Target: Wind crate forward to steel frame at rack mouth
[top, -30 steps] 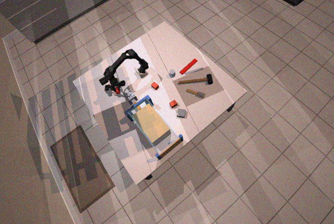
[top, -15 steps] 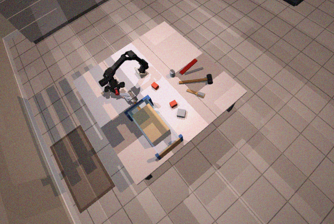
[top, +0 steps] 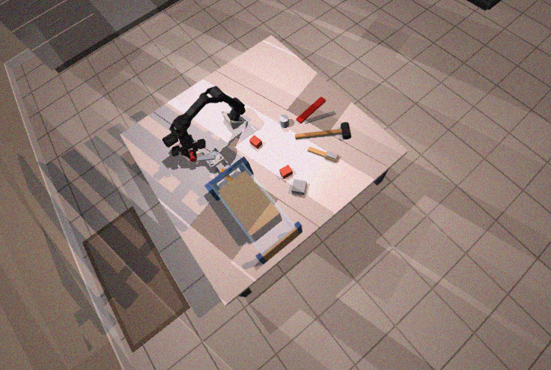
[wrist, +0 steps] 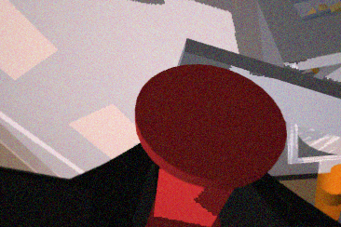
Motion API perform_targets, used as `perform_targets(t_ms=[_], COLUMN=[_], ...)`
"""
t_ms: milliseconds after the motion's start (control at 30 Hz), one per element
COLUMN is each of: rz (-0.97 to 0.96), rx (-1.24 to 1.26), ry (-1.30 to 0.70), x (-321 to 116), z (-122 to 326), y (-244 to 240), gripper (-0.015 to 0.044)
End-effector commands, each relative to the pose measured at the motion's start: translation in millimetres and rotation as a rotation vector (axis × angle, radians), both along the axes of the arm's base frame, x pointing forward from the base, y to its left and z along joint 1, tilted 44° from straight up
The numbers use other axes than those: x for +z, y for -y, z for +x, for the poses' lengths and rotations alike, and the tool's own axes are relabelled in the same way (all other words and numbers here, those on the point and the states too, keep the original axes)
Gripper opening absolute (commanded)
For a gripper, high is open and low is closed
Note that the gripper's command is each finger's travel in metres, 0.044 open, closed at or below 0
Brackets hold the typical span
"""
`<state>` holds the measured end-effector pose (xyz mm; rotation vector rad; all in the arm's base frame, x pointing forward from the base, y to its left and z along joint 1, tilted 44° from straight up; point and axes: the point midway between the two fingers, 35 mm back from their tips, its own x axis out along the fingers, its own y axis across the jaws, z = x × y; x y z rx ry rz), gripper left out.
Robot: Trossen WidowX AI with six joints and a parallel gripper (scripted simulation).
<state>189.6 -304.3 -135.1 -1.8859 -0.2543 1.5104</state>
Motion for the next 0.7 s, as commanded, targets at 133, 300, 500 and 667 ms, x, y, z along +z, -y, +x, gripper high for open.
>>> perform_targets(t_ms=[133,300,500,667], rz=[-0.007,-0.007,-0.007,-0.007], rx=[0.009,0.009,0.009,0.009], ry=[0.019,0.02,0.02,0.021], x=[-5,-6,-7,-7], z=[20,26,33,39], y=[1,2,2,1], gripper=[0.0,0.0,0.0,0.0])
